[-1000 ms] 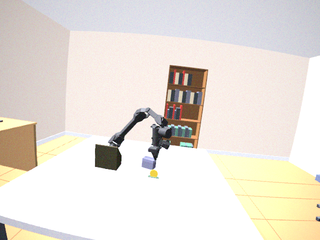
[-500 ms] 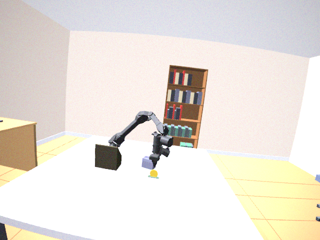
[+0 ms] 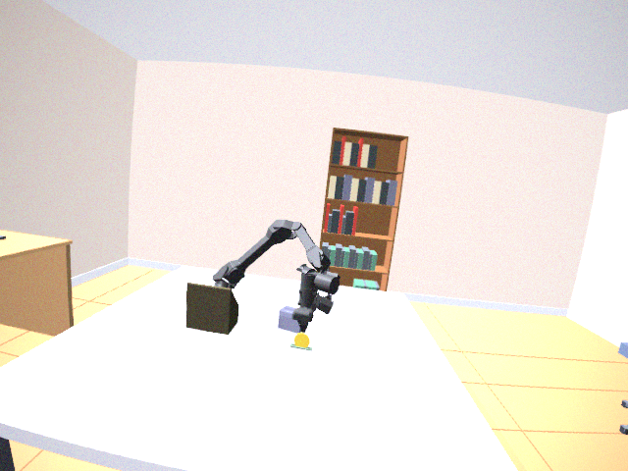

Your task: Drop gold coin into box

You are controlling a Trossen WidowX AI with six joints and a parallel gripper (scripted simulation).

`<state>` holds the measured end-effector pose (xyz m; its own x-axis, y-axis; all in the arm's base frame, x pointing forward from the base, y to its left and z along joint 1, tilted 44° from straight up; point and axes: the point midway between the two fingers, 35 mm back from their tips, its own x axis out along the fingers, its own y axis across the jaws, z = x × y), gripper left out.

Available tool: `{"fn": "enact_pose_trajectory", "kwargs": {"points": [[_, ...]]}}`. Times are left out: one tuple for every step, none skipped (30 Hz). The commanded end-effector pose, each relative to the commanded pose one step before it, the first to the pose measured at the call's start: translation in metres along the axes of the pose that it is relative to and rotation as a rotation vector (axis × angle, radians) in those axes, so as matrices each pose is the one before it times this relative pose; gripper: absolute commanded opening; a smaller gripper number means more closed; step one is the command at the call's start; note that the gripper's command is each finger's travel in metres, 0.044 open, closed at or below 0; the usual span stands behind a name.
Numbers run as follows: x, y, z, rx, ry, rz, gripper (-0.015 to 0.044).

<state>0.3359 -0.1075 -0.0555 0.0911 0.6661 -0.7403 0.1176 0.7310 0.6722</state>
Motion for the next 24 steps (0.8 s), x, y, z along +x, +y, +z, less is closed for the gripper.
{"fn": "enact_pose_trajectory", "kwargs": {"points": [[0.01154,0.00045,-0.00323,0.0118,0.01402,0.01088,0.0161],[0.00162,-0.00001,0.00005,0.0,-0.00003,0.00002,0.0161],[0.00162,0.0,0.00004,0.0,-0.00002,0.00002,0.0161],[0.00162,0.0,0.00003,0.0,-0.00002,0.00003,0.0161],[0.00161,0.0,0.00002,0.0,-0.00002,0.00004,0.0161],[0.00161,0.00001,0.00001,0.0,-0.00002,0.00005,0.0161],[0.00161,0.00001,0.00001,0.0,-0.00002,0.00007,0.0161],[0.00161,0.00001,0.0,0.0,-0.00001,0.00007,0.0161],[0.00161,0.00001,-0.00001,0.0,-0.00001,0.00008,0.0161],[0.00161,0.00002,-0.00002,0.0,-0.00001,0.00009,0.0161],[0.0016,0.00002,-0.00003,0.0,-0.00001,0.00009,0.0161],[0.00161,0.00002,-0.00003,0.0,-0.00001,0.0001,0.0161],[0.0016,0.00003,-0.00004,0.0,0.0,0.00011,0.0161],[0.0016,0.00003,-0.00005,0.0,0.0,0.00011,0.0161],[0.0016,0.00003,-0.00006,0.0,0.0,0.00012,0.0161],[0.0016,0.00004,-0.00006,0.0,0.0,0.00013,0.0161],[0.00159,0.00004,-0.00007,0.0,0.00001,0.00013,0.0161],[0.00159,0.00004,-0.00008,0.0,0.00001,0.00014,0.0161],[0.00159,0.00005,-0.00009,0.0,0.00001,0.00015,0.0161],[0.00159,0.00005,-0.0001,0.0,0.00002,0.00015,0.0161],[0.00158,0.00005,-0.0001,0.0,0.00002,0.00016,0.0161],[0.00159,0.00006,-0.00011,0.0,0.00002,0.00017,0.0161],[0.00158,0.00006,-0.00012,0.0,0.00002,0.00017,0.0161],[0.00158,0.00006,-0.00013,0.0,0.00003,0.00018,0.0161]]}}
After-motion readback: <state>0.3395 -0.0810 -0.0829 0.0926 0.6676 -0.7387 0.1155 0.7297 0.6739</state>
